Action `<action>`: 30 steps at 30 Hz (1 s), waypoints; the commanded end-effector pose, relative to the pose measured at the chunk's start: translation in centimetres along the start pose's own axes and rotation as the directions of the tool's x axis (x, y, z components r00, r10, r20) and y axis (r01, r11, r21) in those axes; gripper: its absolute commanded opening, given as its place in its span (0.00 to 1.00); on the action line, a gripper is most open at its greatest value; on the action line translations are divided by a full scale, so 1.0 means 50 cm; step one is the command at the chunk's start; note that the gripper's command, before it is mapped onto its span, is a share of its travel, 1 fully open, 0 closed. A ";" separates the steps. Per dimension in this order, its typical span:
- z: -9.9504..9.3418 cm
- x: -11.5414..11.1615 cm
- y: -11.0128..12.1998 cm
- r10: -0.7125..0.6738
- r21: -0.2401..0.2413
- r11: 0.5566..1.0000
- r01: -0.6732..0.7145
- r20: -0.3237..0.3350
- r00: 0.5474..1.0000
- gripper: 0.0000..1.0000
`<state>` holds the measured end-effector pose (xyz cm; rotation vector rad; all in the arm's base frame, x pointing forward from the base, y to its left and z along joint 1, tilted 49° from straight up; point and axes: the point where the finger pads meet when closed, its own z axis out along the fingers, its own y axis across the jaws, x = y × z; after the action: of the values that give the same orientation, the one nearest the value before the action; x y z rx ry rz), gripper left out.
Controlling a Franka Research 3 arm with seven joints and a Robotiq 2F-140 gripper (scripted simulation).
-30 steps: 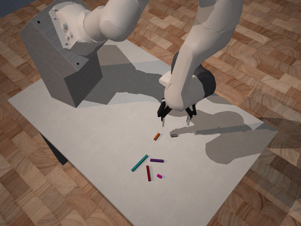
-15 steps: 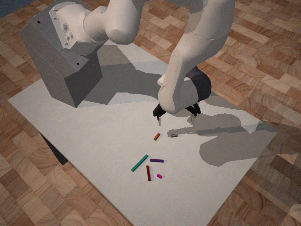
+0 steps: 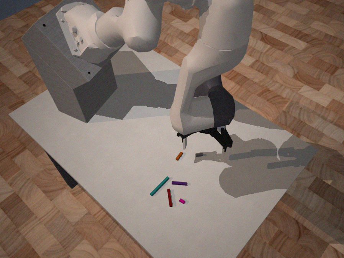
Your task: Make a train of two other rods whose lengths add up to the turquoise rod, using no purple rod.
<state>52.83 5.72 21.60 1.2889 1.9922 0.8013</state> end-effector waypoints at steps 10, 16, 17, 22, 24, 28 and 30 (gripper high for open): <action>-0.004 -0.077 0.024 0.407 -0.041 0.913 -0.406 0.012 0.913 1.00; -0.005 -0.115 0.027 0.570 -0.054 0.821 -0.569 0.013 0.821 1.00; -0.006 -0.121 0.027 0.596 -0.056 0.802 -0.594 0.013 0.803 1.00; -0.006 -0.149 0.025 0.702 -0.064 0.711 -0.700 0.010 0.712 1.00; -0.006 -0.160 0.024 0.743 -0.067 0.668 -0.741 0.009 0.669 1.00; -0.006 -0.184 0.019 0.822 -0.071 0.569 -0.820 0.004 0.570 1.00; -0.005 -0.195 0.016 0.856 -0.072 0.515 -0.854 0.002 0.517 1.00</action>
<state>55.86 -2.20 23.96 2.1609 1.2956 1.1940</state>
